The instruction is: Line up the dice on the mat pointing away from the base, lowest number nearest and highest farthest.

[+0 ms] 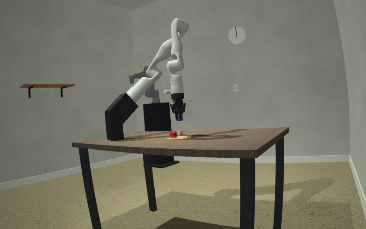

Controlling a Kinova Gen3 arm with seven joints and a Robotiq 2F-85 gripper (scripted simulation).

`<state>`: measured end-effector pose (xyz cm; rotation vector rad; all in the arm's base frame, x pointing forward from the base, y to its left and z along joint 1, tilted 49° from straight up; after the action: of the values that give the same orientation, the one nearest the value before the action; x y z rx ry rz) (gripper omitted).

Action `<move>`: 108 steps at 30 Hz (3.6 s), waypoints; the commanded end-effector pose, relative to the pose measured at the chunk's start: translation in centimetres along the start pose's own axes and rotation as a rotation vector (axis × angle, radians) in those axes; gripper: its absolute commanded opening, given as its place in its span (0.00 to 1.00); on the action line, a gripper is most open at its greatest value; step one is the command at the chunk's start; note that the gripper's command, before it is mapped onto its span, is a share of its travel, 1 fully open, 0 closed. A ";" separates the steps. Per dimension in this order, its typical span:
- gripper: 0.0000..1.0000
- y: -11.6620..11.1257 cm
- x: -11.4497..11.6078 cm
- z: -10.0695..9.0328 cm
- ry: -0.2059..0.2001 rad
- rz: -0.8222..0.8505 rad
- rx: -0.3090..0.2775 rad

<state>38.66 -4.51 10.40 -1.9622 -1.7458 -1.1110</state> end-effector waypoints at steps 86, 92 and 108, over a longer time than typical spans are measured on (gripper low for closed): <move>0.26 0.2 -0.5 9.4 0.000 -0.003 -0.003; 0.26 0.2 -0.5 9.4 0.000 -0.003 -0.003; 0.26 0.2 -0.5 9.4 0.000 -0.016 -0.003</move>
<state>41.96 1.31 3.82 -1.9588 -1.7471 -1.1123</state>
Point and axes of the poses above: the point where the finger pads meet when closed, its own z axis out along the fingers, its own x axis across the jaws, y = z × x, the point moved 10 cm from there along -z, back along the fingers, and after that the axes turned 3 degrees about z, right-handed, at the moved point
